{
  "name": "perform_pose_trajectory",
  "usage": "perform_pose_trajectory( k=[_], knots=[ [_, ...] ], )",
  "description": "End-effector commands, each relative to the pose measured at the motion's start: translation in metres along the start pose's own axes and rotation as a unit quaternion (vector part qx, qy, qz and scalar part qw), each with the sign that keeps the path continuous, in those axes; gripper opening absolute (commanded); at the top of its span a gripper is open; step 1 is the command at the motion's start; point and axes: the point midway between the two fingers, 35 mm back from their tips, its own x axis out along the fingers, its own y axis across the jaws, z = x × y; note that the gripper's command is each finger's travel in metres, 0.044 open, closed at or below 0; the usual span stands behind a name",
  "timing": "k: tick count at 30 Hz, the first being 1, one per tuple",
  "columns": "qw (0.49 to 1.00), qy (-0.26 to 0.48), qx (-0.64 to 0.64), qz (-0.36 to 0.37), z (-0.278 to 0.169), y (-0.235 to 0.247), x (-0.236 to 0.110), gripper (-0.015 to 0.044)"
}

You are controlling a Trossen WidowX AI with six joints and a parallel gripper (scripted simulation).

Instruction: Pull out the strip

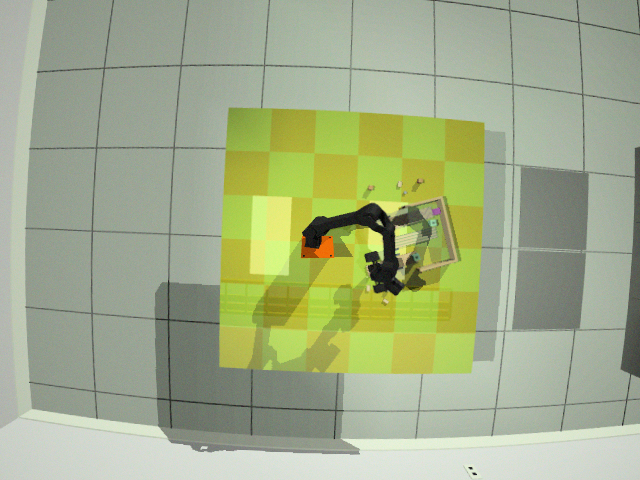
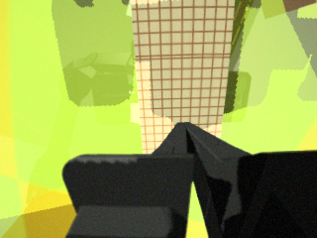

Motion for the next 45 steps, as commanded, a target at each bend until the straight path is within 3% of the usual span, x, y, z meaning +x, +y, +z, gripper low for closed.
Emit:
perform_pose_trajectory(
  k=[1,29,45],
  knots=[
    [1.0,0.016,0.004,0.005,-0.016,0.005,0.007,0.0],
    [1.0,0.017,0.005,0.005,-0.057,0.005,0.005,0.0],
    [1.0,0.017,0.005,0.005,-0.058,0.005,0.005,0.0]
  ],
)
